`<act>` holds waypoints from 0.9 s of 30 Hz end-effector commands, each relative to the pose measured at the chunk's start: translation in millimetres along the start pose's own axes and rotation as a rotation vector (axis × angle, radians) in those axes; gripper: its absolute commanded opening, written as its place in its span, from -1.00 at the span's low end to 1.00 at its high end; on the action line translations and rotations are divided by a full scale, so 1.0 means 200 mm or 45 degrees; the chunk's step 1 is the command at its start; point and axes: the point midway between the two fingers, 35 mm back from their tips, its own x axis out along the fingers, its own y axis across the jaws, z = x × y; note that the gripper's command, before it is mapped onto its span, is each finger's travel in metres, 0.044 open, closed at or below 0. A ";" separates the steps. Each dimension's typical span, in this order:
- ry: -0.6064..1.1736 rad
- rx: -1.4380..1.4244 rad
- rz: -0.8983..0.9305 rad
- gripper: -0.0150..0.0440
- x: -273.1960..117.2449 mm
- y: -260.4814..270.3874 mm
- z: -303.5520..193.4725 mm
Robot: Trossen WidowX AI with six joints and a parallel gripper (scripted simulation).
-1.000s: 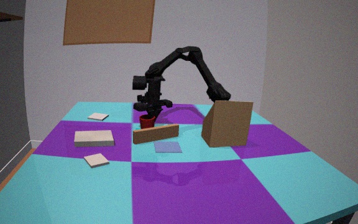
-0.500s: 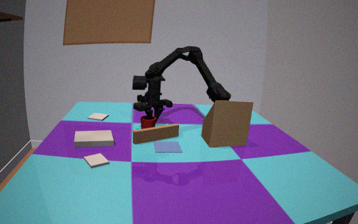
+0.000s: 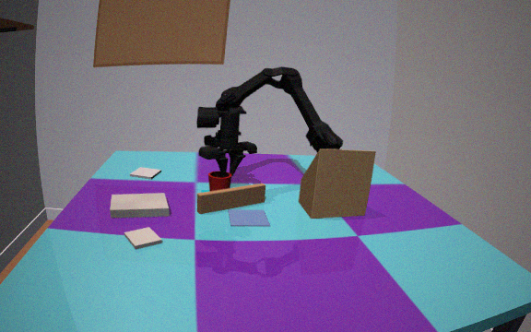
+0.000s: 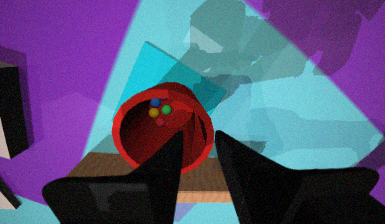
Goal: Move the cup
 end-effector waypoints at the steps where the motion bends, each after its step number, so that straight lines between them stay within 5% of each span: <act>1: -0.004 0.009 0.010 -0.06 -0.04 0.01 0.01; 18: -0.007 0.004 0.008 -0.06 -0.15 -0.01 -0.02; 27: -0.005 -0.005 0.000 0.74 -0.13 -0.01 -0.02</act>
